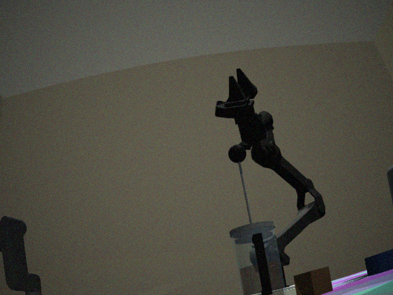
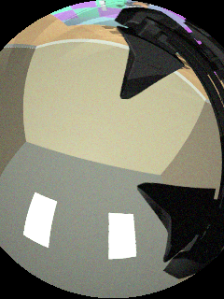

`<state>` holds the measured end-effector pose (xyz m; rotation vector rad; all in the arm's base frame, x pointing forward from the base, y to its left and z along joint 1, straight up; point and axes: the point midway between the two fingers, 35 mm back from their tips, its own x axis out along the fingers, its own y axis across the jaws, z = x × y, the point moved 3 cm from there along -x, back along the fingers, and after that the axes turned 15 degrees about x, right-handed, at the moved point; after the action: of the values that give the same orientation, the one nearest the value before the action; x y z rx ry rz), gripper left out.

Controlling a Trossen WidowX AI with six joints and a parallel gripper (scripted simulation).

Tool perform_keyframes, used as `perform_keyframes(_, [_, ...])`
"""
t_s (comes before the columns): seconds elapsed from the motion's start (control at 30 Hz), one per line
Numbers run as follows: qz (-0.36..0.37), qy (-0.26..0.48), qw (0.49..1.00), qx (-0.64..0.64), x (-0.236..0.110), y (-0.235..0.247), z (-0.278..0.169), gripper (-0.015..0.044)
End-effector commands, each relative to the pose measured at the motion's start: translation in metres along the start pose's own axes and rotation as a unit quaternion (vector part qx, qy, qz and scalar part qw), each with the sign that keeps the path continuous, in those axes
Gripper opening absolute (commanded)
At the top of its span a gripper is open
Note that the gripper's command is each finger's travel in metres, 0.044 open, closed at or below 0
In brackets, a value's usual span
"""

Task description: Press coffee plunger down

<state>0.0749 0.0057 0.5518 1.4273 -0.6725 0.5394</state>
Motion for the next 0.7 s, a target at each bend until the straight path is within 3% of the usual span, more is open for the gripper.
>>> perform_keyframes(0.0, [-0.103,-0.037,0.991,-0.076,0.029,-0.050,0.042,0.0440])
perform_keyframes(0.33, [-0.285,0.003,0.930,-0.233,0.053,-0.142,0.065,0.0440])
perform_keyframes(0.53, [-0.391,0.098,0.853,-0.332,0.054,-0.202,0.059,0.0440])
perform_keyframes(0.67, [-0.451,0.189,0.775,-0.401,0.047,-0.241,0.049,0.0440])
